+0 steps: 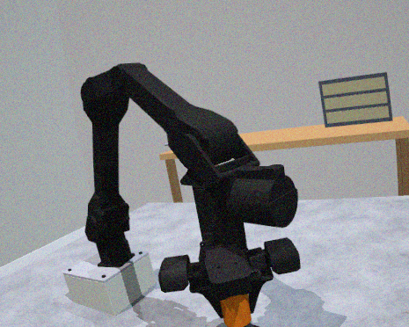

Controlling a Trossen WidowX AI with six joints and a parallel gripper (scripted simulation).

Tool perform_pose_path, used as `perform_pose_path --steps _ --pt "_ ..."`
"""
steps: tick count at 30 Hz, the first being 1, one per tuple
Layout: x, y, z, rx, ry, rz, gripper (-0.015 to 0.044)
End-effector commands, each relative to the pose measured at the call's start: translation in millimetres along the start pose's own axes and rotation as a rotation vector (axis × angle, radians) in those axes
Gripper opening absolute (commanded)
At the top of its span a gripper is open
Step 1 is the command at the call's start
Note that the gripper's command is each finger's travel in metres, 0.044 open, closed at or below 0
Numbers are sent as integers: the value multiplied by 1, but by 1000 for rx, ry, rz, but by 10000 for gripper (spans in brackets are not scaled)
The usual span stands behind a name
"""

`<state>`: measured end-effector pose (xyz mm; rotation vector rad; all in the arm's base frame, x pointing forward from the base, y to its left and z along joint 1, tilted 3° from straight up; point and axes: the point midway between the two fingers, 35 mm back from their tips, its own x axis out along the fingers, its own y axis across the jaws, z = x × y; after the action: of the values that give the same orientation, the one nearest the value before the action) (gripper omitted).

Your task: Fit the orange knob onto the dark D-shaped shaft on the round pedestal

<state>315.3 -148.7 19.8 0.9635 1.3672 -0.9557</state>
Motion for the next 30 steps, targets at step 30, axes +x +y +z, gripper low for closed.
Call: perform_pose_path --steps 30 --pt "-2 0 -1 100 -2 1 0"
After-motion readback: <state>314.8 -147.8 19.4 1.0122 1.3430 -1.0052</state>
